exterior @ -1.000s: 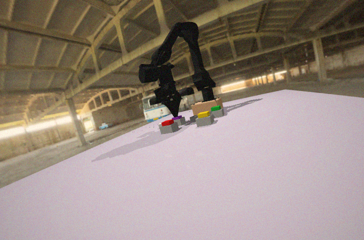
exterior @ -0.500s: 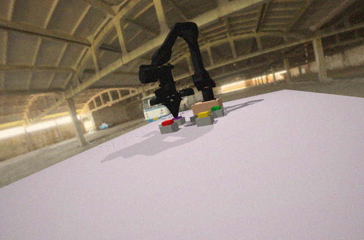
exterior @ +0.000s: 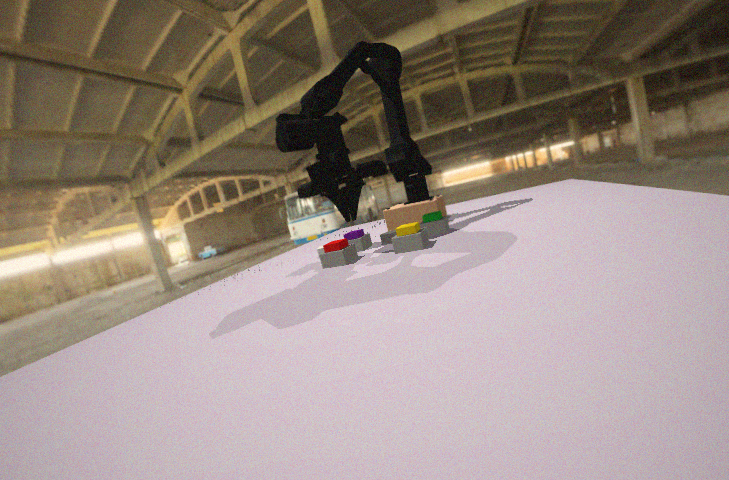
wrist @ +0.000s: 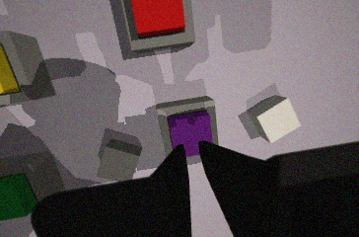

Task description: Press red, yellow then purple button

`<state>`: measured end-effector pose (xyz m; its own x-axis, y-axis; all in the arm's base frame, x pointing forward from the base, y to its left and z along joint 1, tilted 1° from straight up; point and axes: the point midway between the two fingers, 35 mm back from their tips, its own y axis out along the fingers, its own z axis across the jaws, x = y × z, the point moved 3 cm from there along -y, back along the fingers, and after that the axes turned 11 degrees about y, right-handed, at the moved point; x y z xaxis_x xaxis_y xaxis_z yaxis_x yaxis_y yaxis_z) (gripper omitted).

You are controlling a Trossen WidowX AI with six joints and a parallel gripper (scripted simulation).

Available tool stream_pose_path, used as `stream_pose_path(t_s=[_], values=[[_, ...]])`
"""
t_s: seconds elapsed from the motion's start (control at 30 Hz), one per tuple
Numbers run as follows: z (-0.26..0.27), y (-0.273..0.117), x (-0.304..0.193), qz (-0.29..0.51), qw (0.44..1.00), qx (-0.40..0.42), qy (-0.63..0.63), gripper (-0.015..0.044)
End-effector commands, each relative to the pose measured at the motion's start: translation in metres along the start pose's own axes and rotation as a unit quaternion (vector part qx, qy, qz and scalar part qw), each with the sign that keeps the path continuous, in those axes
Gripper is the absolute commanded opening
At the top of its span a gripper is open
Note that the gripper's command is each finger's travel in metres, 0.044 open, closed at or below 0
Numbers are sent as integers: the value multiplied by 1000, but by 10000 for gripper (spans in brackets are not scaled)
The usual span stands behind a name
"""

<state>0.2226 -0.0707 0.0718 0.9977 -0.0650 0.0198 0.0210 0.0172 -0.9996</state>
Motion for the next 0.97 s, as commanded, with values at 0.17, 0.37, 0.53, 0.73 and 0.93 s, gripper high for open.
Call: stream_pose_path(t_s=[0.17, 0.37, 0.53, 0.73, 0.93], values=[[86, -27, 34, -19, 1000, 11, -6, 256], [165, -43, 34, -12, 1000, 15, -5, 400], [232, -56, 14, -6, 1000, 15, -4, 400], [297, -69, -27, -1, 1000, 14, -3, 400], [299, -70, -28, -1, 1000, 14, -3, 400]])
